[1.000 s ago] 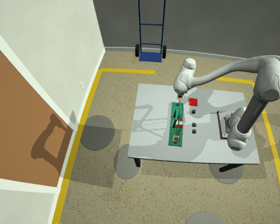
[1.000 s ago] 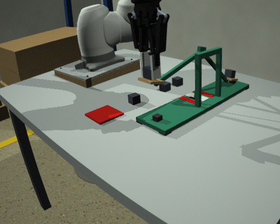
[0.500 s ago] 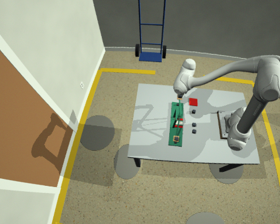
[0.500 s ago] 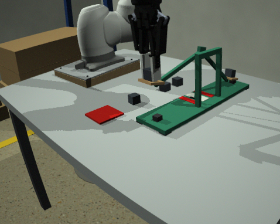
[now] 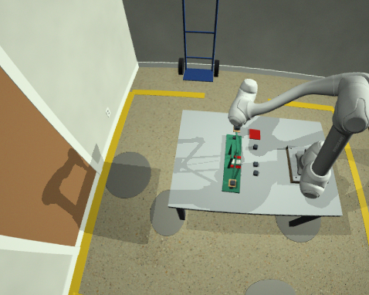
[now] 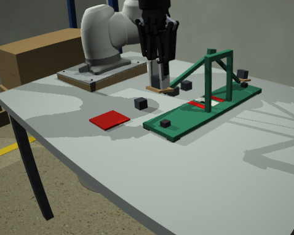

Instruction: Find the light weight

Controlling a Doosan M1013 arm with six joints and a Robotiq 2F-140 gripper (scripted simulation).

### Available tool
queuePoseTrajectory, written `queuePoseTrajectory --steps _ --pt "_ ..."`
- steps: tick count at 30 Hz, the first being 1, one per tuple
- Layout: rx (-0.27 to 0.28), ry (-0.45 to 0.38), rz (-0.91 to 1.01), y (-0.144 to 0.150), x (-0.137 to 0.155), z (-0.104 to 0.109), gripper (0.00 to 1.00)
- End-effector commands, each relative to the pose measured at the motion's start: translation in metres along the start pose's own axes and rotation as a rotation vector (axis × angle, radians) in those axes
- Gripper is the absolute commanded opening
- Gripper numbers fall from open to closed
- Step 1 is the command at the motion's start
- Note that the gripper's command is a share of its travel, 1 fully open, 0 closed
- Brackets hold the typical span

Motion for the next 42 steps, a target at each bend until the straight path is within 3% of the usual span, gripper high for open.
queuePoseTrajectory --steps 1,42 --pt "0.0 0.0 0.0 0.0 0.0 -0.001 0.24" --pt "0.0 0.0 0.0 0.0 0.007 -0.028 0.24"
Point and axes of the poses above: the point where the finger pads meet when closed, its own z axis back along the fingers, its own y axis across the jaws, x = y × z, the point moved 7 cm from there along z, back along the fingers, and after that the axes turned 1 degree about -z, right-handed, at the moved point
